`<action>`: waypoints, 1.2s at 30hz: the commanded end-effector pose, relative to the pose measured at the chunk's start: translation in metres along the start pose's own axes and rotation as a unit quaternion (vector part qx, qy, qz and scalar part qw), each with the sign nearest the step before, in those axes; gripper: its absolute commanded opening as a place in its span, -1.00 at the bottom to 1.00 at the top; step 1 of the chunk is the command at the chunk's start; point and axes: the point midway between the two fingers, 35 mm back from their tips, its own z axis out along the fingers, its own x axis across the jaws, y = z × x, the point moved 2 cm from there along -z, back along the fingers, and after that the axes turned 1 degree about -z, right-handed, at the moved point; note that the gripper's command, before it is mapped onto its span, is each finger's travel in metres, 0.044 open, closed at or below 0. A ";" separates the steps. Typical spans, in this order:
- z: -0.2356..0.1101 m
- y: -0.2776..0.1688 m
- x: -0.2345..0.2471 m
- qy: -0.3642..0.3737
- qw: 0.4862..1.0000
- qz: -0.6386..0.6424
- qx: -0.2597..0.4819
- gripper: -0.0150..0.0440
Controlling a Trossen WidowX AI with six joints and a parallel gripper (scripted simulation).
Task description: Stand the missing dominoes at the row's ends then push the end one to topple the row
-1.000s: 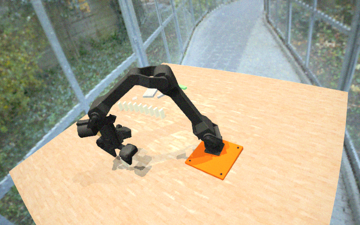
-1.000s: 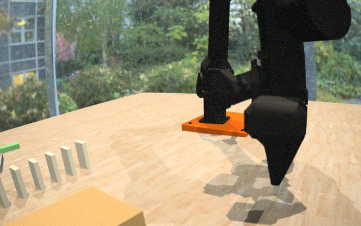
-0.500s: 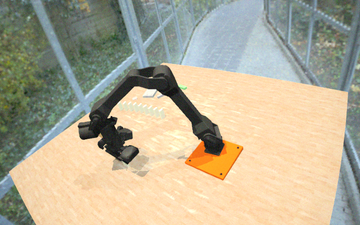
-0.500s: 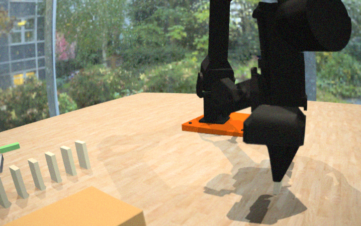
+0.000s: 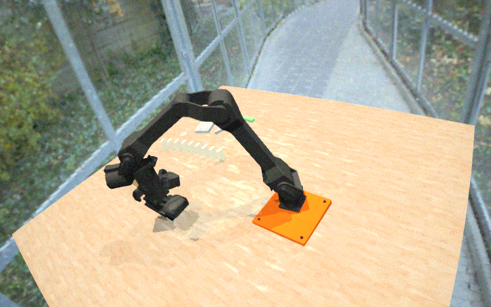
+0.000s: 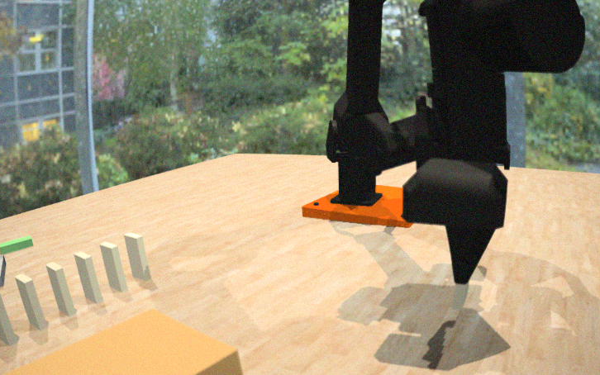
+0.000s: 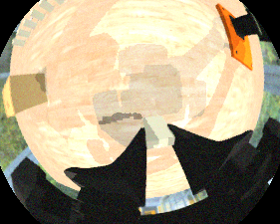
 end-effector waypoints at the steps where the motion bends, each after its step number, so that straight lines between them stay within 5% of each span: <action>1: -0.041 -0.005 0.007 0.011 1.000 0.000 0.009 -0.13; 8: -0.120 0.001 -0.001 0.012 1.000 -0.001 0.008 -0.13; 13: -0.122 0.009 0.003 0.012 1.000 -0.021 0.008 -0.13; 19: -0.122 0.083 0.031 0.015 0.981 -0.193 0.002 -0.13; 36: -0.122 0.249 0.030 0.013 0.839 -0.545 -0.009 -0.13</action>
